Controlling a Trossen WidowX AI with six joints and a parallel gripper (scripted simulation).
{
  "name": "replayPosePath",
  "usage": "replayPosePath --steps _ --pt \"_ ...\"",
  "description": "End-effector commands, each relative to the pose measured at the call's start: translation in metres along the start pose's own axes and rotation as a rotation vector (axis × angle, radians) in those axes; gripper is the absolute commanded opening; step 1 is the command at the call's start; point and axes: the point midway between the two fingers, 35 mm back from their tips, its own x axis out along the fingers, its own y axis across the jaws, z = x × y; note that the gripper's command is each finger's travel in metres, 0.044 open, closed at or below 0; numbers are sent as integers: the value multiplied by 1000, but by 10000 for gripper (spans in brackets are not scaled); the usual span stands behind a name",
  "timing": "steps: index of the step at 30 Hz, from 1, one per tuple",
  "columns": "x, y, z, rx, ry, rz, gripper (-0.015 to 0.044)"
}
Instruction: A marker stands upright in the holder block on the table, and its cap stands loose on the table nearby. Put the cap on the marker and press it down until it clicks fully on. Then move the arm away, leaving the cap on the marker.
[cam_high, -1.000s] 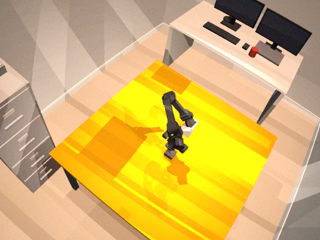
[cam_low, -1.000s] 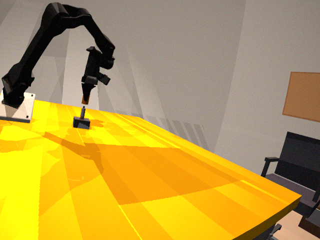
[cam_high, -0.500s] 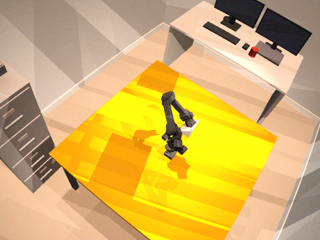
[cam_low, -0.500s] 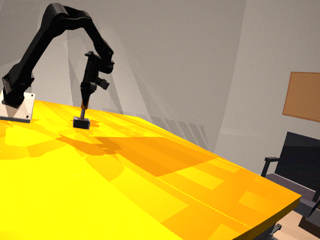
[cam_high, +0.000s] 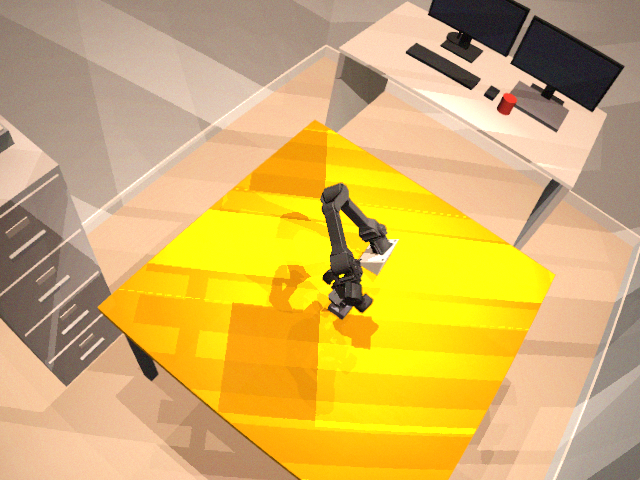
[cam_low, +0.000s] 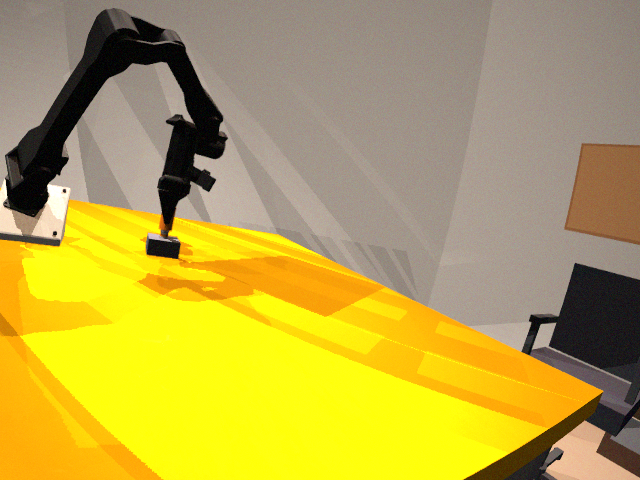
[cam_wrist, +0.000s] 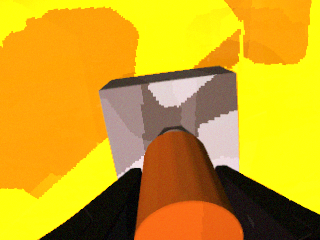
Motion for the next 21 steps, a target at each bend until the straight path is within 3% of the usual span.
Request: replayPosePath --steps 1,11,21 --pt "4 -1 -1 -5 -3 -5 0" --pt "4 -1 -1 -5 -3 -5 0" --pt "3 0 -1 -1 0 -1 263"
